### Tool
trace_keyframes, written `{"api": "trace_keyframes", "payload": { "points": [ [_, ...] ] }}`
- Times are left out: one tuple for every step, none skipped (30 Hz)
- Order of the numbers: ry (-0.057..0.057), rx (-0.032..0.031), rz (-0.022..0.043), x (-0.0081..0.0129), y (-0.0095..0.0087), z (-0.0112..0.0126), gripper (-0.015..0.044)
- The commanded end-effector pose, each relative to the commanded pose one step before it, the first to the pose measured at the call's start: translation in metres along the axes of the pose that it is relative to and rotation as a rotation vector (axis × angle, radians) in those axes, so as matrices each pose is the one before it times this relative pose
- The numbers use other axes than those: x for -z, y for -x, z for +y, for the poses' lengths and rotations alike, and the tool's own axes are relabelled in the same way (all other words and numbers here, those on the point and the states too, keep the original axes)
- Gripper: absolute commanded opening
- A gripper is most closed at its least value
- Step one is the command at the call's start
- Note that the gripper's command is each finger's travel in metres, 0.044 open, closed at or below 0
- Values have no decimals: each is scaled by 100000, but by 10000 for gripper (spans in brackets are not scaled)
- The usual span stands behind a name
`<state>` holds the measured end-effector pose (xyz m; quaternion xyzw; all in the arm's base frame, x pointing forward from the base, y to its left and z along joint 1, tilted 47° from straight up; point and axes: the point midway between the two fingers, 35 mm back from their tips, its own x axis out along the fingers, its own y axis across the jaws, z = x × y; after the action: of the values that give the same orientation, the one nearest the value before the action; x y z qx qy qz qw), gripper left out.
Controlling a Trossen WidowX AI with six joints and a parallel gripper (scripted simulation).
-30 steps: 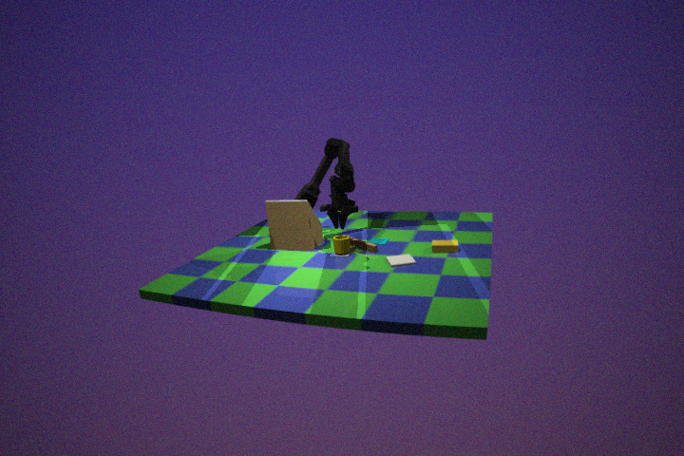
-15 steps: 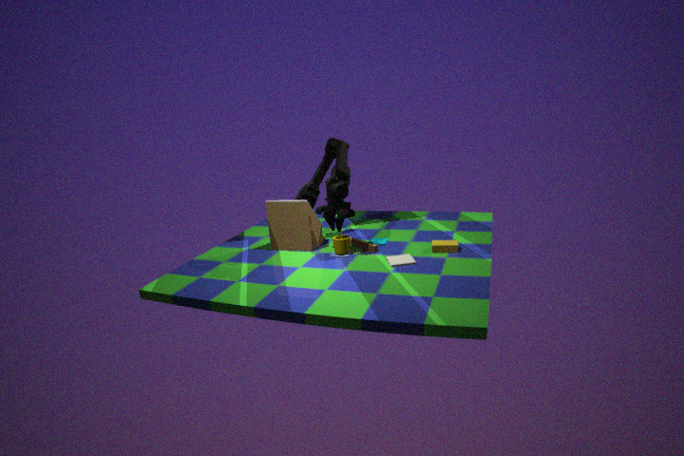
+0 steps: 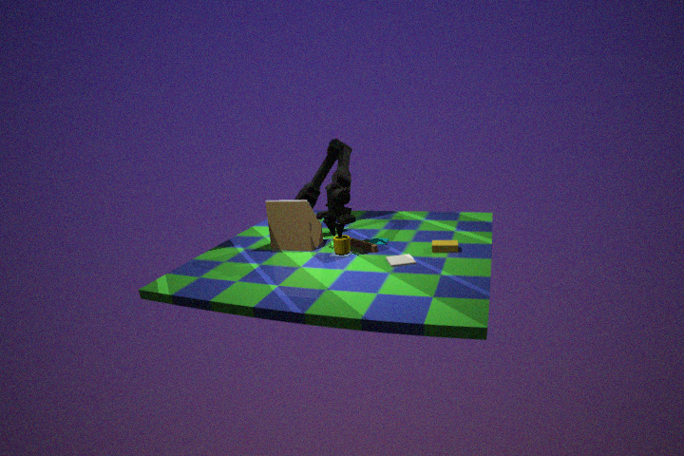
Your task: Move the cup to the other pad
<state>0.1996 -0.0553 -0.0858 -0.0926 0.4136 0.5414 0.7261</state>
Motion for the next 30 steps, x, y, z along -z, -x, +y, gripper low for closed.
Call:
{"api": "trace_keyframes", "payload": {
  "points": [
    [-579,-124,-531,-84,-826,66,167],
    [2,-5,-12,-3,-164,7,167],
    [2,-6,-13,-3,-164,8,167],
    [2,-7,-14,-3,-163,9,167],
    [3,-8,-15,-4,-163,11,167],
    [3,-9,-16,-4,-162,12,167],
    [3,-10,-18,-4,-162,13,167],
    [4,-11,-19,-4,-161,14,167],
    [4,-12,-20,-4,-161,16,167],
    [4,-13,-21,-4,-160,17,167],
    [4,-14,-22,-4,-160,18,167],
    [5,-16,-23,-4,-159,20,167],
    [5,-17,-24,-5,-159,21,167],
    [5,-18,-25,-5,-158,22,167],
    [5,-19,-27,-5,-158,23,167],
    [6,-20,-28,-5,-158,25,167],
    [6,-21,-29,-5,-157,26,167],
    [6,-22,-30,-5,-156,27,167],
    [5,-19,-24,-4,-123,22,167],
    [3,-12,-15,-2,-74,14,167],
    [1,-4,-5,-1,-25,5,167],
    [0,0,0,0,0,0,167],
    [0,0,0,0,0,0,167],
    [0,0,0,0,0,0,167],
    [517,-109,520,71,197,-25,160],
    [0,0,0,0,0,0,153],
    [0,0,0,0,0,0,147],
    [0,0,0,0,0,0,140],
    [0,0,0,0,0,0,133],
    [0,0,0,0,0,0,127]
  ]
}}
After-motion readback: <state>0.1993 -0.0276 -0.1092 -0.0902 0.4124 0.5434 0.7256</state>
